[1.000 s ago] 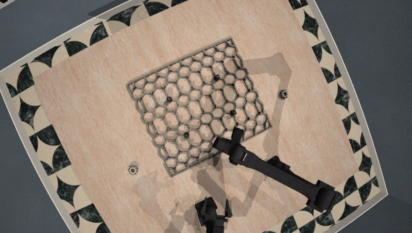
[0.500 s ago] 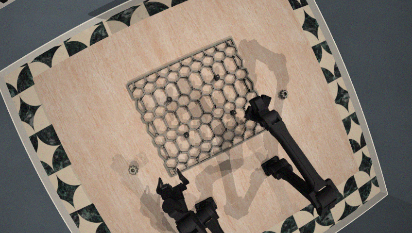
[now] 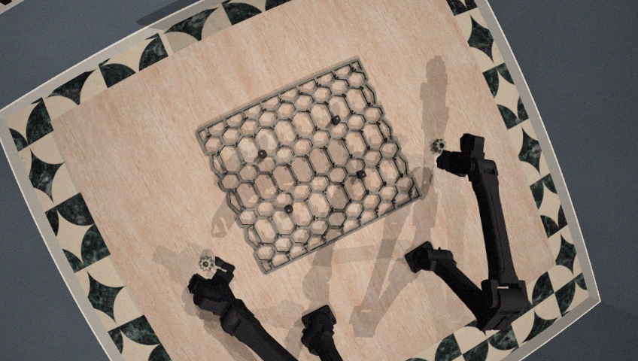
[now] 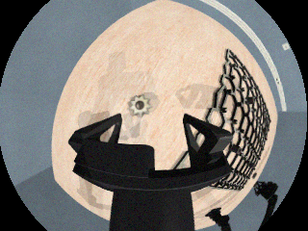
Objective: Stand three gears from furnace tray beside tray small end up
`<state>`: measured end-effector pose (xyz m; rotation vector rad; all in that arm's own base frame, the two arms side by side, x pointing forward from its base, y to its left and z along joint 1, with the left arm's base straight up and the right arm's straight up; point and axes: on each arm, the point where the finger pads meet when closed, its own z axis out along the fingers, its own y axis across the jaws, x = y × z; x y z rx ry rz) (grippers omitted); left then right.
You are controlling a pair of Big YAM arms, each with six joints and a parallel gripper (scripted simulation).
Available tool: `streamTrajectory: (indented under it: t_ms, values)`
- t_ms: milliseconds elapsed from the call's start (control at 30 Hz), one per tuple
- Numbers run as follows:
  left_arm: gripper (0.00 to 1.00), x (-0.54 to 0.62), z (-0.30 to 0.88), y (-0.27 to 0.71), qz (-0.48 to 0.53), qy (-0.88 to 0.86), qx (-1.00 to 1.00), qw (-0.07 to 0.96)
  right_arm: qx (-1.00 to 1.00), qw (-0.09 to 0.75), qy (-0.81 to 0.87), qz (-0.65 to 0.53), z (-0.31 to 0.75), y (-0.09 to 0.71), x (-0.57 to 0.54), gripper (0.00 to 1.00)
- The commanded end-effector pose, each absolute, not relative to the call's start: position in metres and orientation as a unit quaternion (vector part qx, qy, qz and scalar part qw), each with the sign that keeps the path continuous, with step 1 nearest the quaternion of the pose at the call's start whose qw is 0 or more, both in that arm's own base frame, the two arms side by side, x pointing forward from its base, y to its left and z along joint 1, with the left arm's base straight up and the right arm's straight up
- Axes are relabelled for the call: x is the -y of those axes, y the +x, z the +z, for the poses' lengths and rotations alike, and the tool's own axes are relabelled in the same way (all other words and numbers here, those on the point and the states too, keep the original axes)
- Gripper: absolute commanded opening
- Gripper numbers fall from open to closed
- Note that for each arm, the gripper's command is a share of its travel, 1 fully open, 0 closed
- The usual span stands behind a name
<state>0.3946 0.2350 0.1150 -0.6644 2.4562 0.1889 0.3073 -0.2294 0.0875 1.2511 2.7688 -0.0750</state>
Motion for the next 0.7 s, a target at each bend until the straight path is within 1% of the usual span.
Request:
streamTrajectory:
  t_ms: [0, 100, 200, 333, 433, 567, 667]
  values:
    - [1.0, -0.275, 0.136, 0.418, 0.091, -0.274, -0.901, 0.324, -0.929, 0.056, 0.364, -0.032, 0.087, 0.294, 0.261, 0.53]
    - [1.0, -0.285, 0.127, 0.416, 0.096, -0.284, -0.9, 0.317, -0.927, 0.055, 0.369, -0.038, 0.085, 0.276, 0.28, 0.53]
    - [1.0, -0.283, 0.122, 0.418, 0.095, -0.28, -0.902, 0.313, -0.915, 0.019, 0.403, -0.024, 0.068, 0.251, 0.282, 0.53]
    - [1.0, -0.283, 0.128, 0.417, 0.096, -0.279, -0.901, 0.317, -0.912, -0.011, 0.41, -0.007, 0.052, 0.244, 0.276, 0.53]
    - [1.0, -0.283, 0.129, 0.417, 0.097, -0.279, -0.901, 0.319, -0.912, -0.013, 0.411, -0.006, 0.051, 0.244, 0.277, 0.53]
    - [1.0, -0.283, 0.129, 0.417, 0.097, -0.279, -0.901, 0.319, -0.912, 0.014, 0.41, -0.019, 0.068, 0.261, 0.289, 0.53]
    - [1.0, -0.283, 0.129, 0.417, 0.097, -0.279, -0.901, 0.319, -0.908, 0.014, 0.418, -0.019, 0.068, 0.267, 0.287, 0.53]
